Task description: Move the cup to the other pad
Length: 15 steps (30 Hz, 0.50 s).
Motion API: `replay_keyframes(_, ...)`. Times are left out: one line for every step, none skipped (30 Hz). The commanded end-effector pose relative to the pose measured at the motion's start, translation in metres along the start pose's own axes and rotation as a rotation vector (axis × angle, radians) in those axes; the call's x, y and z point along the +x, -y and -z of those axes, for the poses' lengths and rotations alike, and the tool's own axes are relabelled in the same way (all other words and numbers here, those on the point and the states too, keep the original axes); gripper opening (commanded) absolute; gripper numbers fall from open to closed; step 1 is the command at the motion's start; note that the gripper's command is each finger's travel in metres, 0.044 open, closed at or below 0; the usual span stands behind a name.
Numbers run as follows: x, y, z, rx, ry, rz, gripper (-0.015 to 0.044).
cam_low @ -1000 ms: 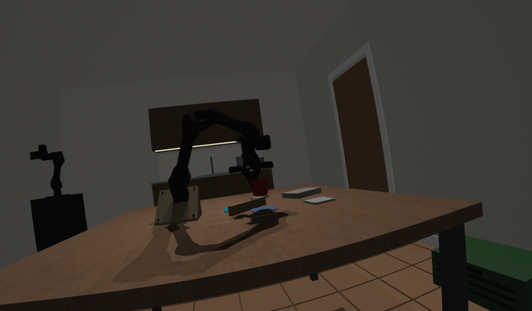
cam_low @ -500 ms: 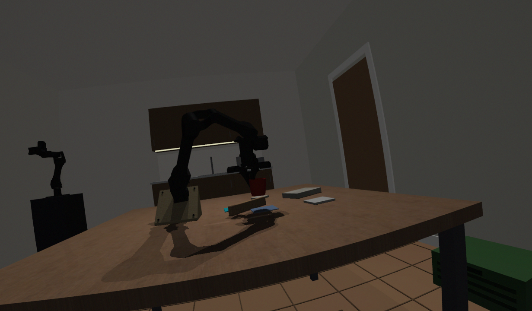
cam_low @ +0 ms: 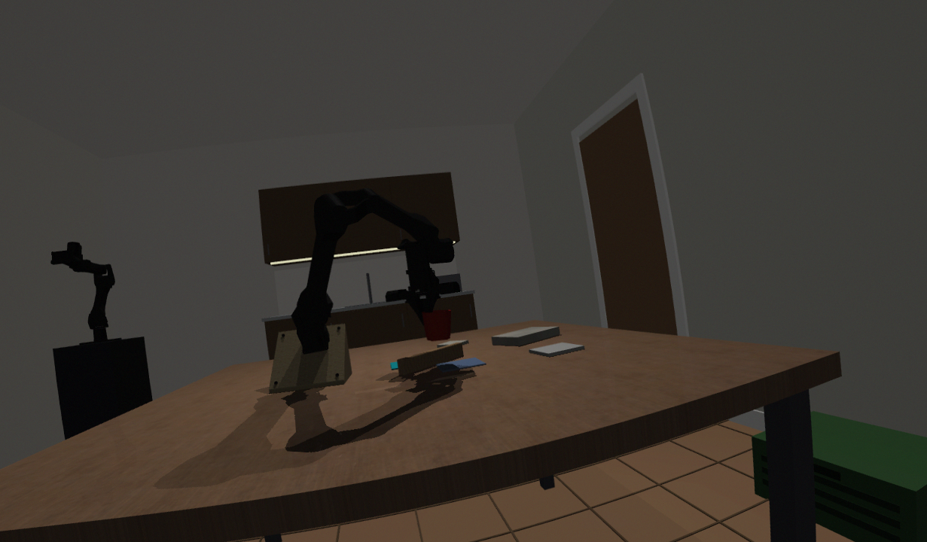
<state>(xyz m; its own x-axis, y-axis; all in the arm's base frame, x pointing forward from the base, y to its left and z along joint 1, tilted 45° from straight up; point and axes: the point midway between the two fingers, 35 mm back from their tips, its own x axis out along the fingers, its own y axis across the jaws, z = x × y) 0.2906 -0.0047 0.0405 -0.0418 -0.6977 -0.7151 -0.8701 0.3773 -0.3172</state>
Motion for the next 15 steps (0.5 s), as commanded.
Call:
replay_keyframes(0.000,-0.014,-0.005,-0.001,-0.001,-0.006,0.0000)
replay_keyframes(0.000,-0.017,-0.006,-0.001,-0.001,-0.006,0.0000)
replay_keyframes(0.000,-0.019,-0.008,-0.001,0.000,-0.006,0.0000)
replay_keyframes(0.000,-0.022,-0.009,-0.001,0.000,-0.006,0.0000)
replay_keyframes(0.000,-0.024,-0.010,-0.001,0.000,-0.006,0.0000)
replay_keyframes(0.000,-0.027,-0.011,-0.001,0.000,-0.006,0.0000)
replay_keyframes(-0.001,-0.029,-0.012,-0.001,0.000,-0.006,0.0000)
replay_keyframes(-0.001,-0.032,-0.013,-0.001,0.000,-0.006,0.0000)
replay_keyframes(-0.001,-0.034,-0.014,-0.001,0.000,-0.007,0.0000)
replay_keyframes(-0.001,-0.036,-0.015,-0.001,0.000,-0.007,0.0000)
replay_keyframes(-0.001,-0.039,-0.016,-0.002,0.000,-0.007,0.0000)
replay_keyframes(-0.001,-0.041,-0.017,-0.002,0.000,-0.007,0.0000)
replay_keyframes(-0.002,-0.043,-0.018,-0.002,0.001,-0.007,0.0000)
replay_keyframes(-0.002,-0.046,-0.019,-0.002,0.001,-0.007,0.0000)
replay_keyframes(-0.002,-0.048,-0.020,-0.002,0.001,-0.007,0.0000)
